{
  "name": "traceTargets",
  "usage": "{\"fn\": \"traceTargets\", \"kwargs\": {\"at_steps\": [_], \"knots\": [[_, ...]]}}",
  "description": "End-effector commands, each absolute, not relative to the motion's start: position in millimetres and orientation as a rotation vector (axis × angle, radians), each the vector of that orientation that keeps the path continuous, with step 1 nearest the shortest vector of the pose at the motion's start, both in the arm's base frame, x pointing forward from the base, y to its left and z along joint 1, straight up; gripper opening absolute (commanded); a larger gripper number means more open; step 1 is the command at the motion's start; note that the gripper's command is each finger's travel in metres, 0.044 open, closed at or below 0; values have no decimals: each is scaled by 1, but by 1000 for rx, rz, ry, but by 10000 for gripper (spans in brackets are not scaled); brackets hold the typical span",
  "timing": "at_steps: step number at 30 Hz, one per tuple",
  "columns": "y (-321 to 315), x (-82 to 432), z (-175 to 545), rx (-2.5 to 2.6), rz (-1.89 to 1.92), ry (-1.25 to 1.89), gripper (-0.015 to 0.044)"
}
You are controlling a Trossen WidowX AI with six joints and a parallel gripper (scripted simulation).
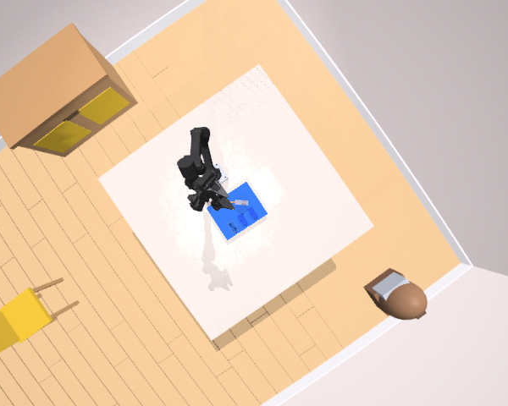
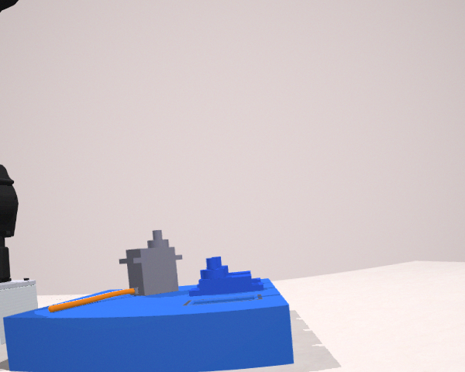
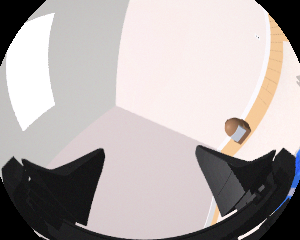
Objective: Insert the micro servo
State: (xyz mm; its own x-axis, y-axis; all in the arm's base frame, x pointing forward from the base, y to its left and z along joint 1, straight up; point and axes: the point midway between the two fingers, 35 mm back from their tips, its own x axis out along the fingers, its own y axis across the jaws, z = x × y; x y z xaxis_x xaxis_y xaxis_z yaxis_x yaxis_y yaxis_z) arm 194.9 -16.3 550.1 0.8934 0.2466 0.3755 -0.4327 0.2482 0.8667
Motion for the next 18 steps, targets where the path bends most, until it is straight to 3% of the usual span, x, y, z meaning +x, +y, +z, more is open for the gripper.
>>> {"fn": "traceTargets", "kwargs": {"at_steps": [1,18], "knots": [[-31,214,535,1363,420,-140,440],[-66,282,445,1857,118,56,440]]}}
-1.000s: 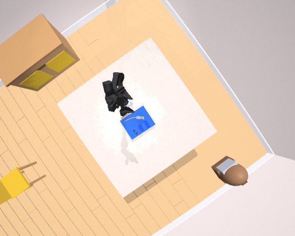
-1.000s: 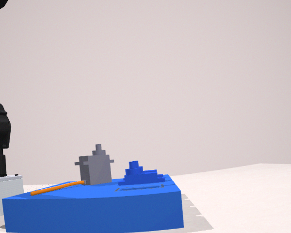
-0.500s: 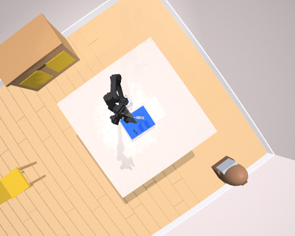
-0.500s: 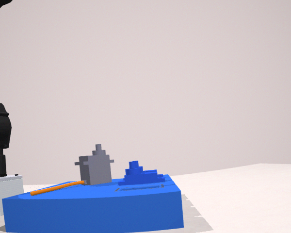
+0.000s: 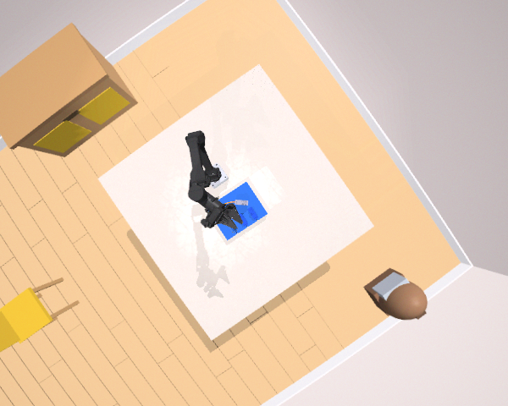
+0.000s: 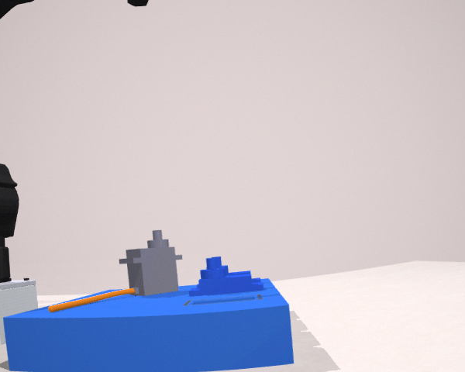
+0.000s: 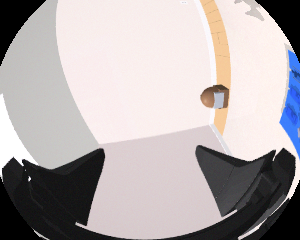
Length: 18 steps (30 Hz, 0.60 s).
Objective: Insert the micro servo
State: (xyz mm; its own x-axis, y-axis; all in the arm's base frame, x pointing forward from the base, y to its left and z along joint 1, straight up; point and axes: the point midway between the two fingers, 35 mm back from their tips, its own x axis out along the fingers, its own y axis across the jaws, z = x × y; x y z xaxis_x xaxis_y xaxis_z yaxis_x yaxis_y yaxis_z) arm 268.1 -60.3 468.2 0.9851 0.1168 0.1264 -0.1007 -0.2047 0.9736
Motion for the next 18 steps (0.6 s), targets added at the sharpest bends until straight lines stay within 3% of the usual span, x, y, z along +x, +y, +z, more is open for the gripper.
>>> {"fn": "traceTargets", "kwargs": {"at_steps": [1,18], "knots": [[-67,286,439,1882,94,69,440],[-64,320,316,2189,-413,311,440]]}}
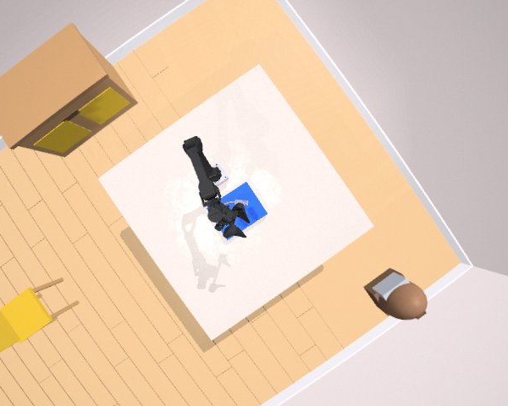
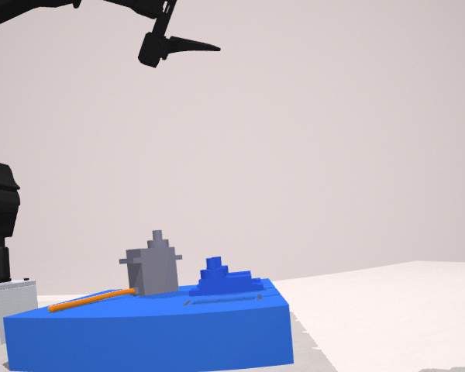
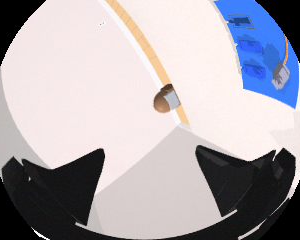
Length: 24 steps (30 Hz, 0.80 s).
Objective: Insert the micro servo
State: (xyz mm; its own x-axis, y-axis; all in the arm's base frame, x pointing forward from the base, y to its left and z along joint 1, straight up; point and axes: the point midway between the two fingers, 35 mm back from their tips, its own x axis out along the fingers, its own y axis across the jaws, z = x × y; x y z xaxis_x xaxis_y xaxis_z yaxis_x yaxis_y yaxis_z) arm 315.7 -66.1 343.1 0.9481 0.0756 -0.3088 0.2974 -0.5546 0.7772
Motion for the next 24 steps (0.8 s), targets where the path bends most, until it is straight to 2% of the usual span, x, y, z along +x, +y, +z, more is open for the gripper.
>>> {"fn": "traceTargets", "kwargs": {"at_steps": [1,12,24], "knots": [[-63,320,308,2200,-448,325,440],[-45,312,228,2252,-875,478,440],[-24,276,156,2127,-1367,595,440]]}}
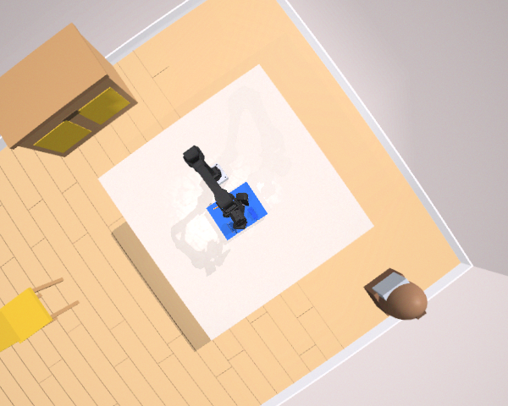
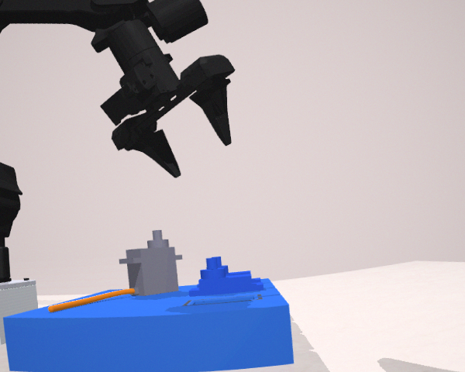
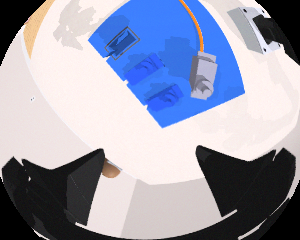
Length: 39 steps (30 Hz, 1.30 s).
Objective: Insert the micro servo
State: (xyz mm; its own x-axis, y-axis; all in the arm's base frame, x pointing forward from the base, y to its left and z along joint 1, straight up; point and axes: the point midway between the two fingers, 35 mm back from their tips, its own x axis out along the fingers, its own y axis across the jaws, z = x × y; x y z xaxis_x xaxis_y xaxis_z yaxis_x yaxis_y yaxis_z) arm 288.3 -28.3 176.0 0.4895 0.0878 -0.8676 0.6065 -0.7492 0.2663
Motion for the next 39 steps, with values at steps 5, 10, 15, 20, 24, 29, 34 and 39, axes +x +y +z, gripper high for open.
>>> {"fn": "traceTargets", "kwargs": {"at_steps": [5,10,15,20,24,29,34,39], "knots": [[-18,255,132,2023,-1563,621,440],[-15,230,115,1889,-1745,633,440],[-15,222,110,1846,-1794,634,440],[-15,223,107,1846,-1794,634,440],[-16,223,91,1846,-1794,634,440],[-16,223,84,1845,-1794,634,440],[-16,223,81,1845,-1794,634,440],[-16,223,73,1845,-1794,634,440]]}}
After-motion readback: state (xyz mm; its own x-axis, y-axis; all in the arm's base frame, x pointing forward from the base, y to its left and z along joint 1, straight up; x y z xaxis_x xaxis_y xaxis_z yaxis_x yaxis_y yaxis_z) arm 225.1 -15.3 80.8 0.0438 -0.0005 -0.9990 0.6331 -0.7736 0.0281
